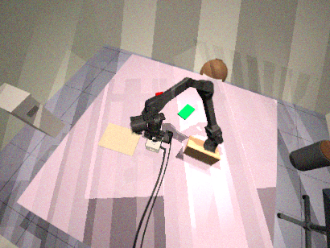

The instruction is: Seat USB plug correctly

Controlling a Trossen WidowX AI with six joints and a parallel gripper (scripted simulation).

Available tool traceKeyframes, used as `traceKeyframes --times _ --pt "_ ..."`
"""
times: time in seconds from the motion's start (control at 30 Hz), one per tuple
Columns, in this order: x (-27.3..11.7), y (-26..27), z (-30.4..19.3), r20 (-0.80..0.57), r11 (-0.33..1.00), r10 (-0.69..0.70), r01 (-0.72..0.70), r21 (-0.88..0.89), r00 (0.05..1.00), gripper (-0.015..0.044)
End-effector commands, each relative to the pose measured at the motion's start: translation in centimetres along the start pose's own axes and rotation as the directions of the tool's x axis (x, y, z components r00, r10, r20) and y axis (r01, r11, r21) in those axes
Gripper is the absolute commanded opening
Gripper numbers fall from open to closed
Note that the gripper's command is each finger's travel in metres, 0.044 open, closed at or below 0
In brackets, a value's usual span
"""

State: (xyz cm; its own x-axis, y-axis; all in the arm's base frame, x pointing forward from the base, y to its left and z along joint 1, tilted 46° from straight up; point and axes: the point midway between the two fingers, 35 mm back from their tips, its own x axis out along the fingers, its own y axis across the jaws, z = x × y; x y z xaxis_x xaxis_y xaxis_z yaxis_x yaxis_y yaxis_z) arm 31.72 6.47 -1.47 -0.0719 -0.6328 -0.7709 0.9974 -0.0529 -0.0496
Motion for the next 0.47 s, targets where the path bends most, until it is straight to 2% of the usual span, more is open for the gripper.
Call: traceKeyframes --times 0.0,0.43 --pt "0.0 0.0 0.0 0.0 1.0 0.0 0.0 0.0 1.0 0.0095" --pt "-1.1 0.0 -0.1 0.0 1.0 0.0 0.0 0.0 1.0 0.0095"
